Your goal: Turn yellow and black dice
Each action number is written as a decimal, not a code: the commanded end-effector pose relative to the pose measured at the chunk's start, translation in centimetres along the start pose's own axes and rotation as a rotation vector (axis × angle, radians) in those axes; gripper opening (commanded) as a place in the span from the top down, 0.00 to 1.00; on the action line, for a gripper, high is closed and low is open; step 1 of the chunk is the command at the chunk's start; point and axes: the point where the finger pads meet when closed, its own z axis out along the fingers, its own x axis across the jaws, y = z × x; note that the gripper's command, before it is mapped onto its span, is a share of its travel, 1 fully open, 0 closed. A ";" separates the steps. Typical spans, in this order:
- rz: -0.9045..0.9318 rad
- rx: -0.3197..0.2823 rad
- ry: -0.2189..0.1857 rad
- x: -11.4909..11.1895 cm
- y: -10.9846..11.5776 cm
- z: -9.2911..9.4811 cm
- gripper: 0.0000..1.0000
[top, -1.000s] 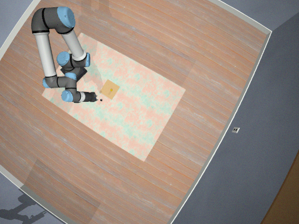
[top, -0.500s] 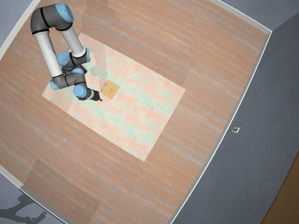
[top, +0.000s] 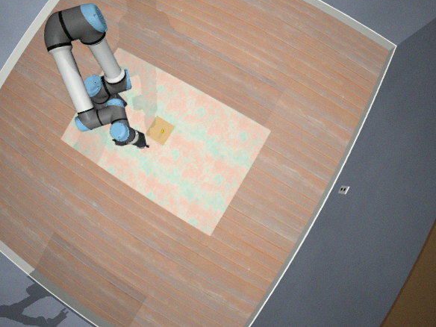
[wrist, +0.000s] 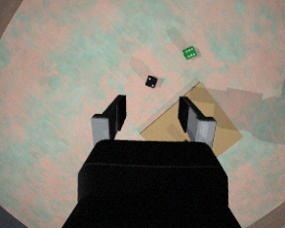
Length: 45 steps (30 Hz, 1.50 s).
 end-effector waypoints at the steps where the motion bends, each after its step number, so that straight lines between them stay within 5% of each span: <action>1: 0.000 0.001 -0.002 -0.2 0.0 -0.1 0.00; 5: 0.012 0.001 -0.002 -0.2 0.0 0.2 0.00; 10: 0.197 0.004 0.008 -0.2 -0.6 3.8 0.00; 15: 0.265 0.006 0.012 0.0 -0.8 5.1 0.00; 16: 0.265 0.006 0.012 0.0 -0.8 5.1 0.36; 45: 0.265 0.006 0.012 0.0 -0.8 5.1 0.36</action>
